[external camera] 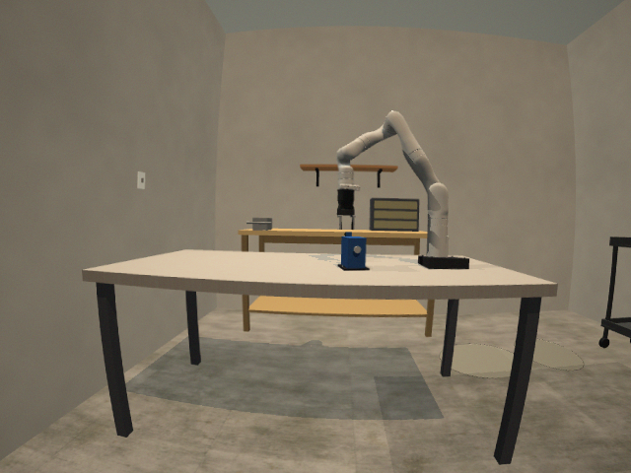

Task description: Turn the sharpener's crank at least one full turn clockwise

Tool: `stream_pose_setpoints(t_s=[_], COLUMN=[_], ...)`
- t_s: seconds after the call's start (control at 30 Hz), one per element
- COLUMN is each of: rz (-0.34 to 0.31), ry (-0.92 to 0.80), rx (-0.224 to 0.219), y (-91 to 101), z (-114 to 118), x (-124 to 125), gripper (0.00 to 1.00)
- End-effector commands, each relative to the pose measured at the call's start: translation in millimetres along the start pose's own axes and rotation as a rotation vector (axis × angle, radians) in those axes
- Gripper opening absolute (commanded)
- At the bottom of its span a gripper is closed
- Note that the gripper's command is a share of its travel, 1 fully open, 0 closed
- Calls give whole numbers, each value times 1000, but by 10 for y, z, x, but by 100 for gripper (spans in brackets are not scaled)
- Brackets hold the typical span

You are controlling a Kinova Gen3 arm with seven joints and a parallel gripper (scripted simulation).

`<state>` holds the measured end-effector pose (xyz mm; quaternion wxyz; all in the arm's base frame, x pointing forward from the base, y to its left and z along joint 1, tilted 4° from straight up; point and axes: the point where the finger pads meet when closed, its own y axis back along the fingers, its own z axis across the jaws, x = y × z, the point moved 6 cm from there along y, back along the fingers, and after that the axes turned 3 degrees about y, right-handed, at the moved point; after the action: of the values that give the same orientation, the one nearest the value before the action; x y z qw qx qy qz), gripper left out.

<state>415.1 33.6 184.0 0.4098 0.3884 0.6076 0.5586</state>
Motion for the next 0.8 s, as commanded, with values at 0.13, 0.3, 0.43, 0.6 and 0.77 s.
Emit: stream_pose_setpoints(t_s=[0.13, 0.3, 0.43, 0.6, 0.77], rz=[-1, -1, -1, -1, -1], ry=[0, 0, 0, 0, 0], rx=[-1, -1, -1, -1, -1], y=[-13, -44, -60, -110, -167], z=[3, 3, 3, 3, 3], x=[0, 0, 0, 0, 0], gripper=[97, 97, 97, 97, 97])
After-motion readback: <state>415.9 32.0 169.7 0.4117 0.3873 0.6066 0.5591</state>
